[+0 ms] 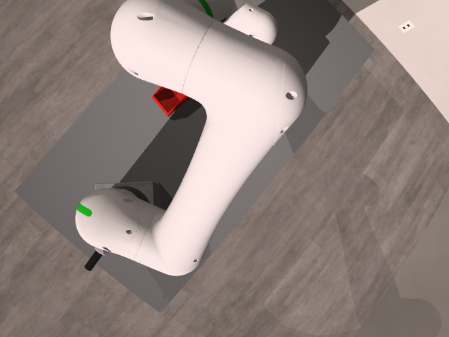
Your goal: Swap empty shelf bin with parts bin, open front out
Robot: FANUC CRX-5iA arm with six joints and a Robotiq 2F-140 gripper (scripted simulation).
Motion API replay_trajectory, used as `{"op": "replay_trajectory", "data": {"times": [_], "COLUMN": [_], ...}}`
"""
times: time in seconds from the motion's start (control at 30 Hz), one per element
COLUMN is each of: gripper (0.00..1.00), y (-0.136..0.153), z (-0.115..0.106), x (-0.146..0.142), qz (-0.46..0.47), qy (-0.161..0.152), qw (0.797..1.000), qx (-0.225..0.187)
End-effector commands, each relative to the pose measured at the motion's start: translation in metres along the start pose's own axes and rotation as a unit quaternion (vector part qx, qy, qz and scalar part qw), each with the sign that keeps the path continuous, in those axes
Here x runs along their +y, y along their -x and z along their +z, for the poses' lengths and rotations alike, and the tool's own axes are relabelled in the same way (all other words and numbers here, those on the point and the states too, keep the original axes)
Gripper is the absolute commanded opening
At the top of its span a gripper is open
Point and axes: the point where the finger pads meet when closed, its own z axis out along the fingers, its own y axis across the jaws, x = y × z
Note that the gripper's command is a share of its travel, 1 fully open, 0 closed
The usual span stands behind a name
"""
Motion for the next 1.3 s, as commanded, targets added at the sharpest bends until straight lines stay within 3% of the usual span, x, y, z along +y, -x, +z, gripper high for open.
{"op": "replay_trajectory", "data": {"times": [0.0, 1.27], "gripper": [0.10, 0.10], "y": [-0.0010, 0.0001], "z": [-0.0011, 0.0012], "x": [-0.0002, -0.0002], "qz": [0.000, 0.000], "qy": [0.000, 0.000], "qw": [1.000, 1.000], "qx": [0.001, 0.017]}}
